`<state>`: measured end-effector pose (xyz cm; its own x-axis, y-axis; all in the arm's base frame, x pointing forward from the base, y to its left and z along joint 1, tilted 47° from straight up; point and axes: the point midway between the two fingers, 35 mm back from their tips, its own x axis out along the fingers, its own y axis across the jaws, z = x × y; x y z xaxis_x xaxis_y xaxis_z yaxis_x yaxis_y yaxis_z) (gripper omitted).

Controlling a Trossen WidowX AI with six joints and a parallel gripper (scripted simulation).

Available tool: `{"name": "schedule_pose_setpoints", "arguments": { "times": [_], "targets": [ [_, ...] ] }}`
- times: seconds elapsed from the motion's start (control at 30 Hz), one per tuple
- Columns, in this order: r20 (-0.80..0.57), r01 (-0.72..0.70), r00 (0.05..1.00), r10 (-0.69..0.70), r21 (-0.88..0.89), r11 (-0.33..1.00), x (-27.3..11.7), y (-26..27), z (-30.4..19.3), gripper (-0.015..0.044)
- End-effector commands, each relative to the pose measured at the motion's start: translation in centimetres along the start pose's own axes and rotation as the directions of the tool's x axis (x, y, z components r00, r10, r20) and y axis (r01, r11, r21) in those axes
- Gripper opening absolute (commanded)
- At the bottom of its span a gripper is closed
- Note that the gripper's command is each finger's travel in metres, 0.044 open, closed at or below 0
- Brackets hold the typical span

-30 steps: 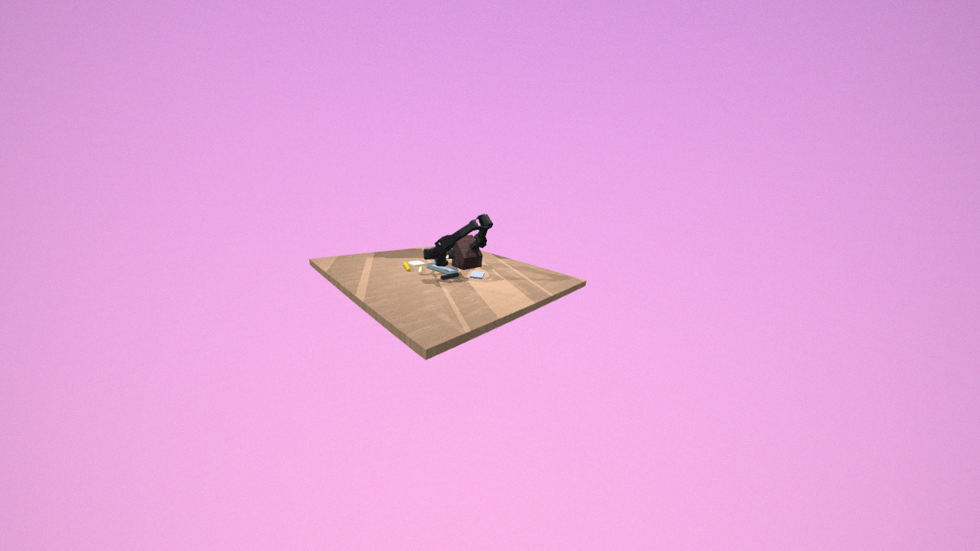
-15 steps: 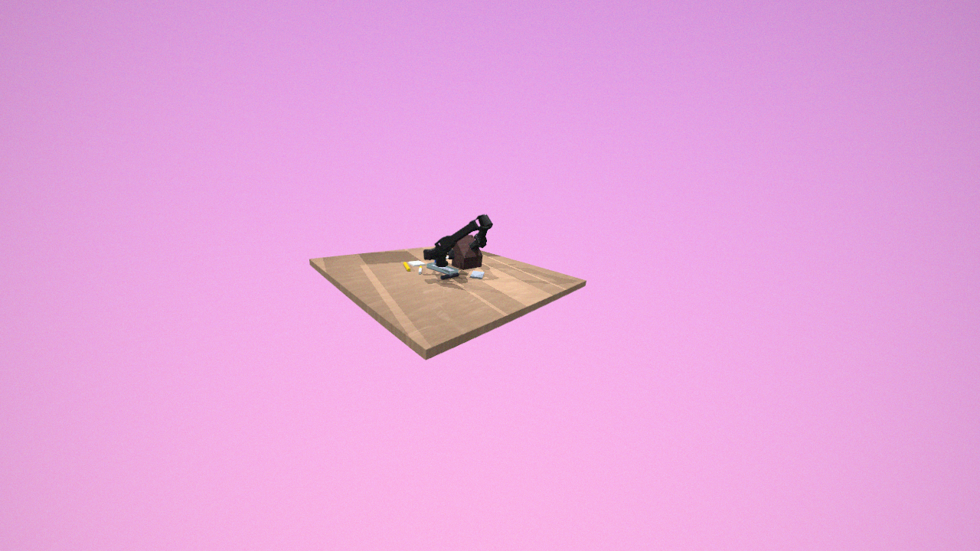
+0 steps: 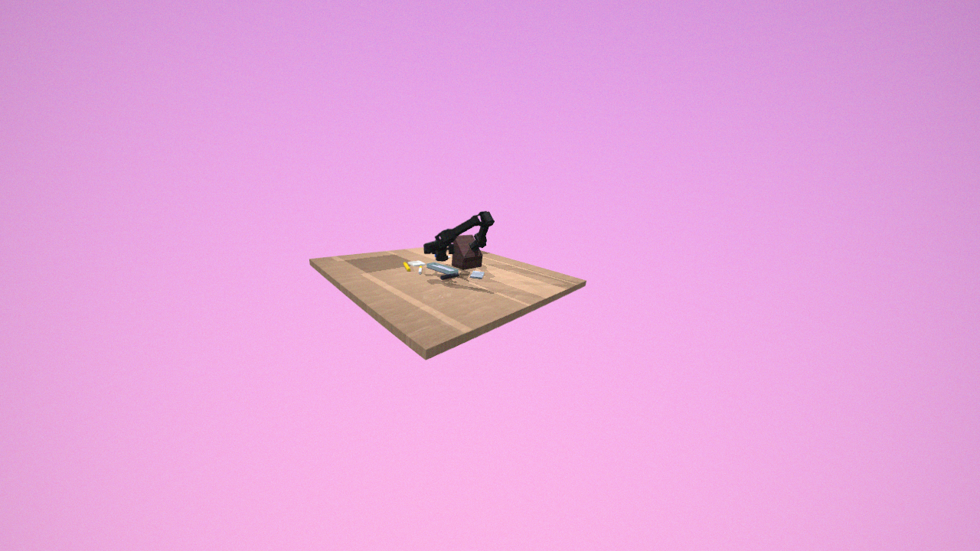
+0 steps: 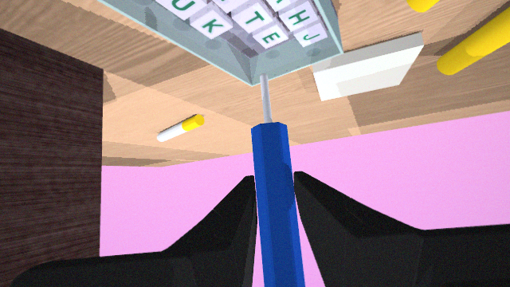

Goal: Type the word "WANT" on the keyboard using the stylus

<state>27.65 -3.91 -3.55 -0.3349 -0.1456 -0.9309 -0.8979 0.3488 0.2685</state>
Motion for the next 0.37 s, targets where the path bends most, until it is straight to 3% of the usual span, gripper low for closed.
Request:
{"name": "schedule_pose_setpoints", "arguments": {
  "times": [0.0, 0.33],
  "targets": [
    [0.000, 0.000, 1.000, 0.000, 0.000, 1.000, 0.00, 0.00, 0.00, 0.0084],
    [0.000, 0.000, 1.000, 0.000, 0.000, 1.000, 0.00, 0.00, 0.00, 0.0081]
  ]
}}
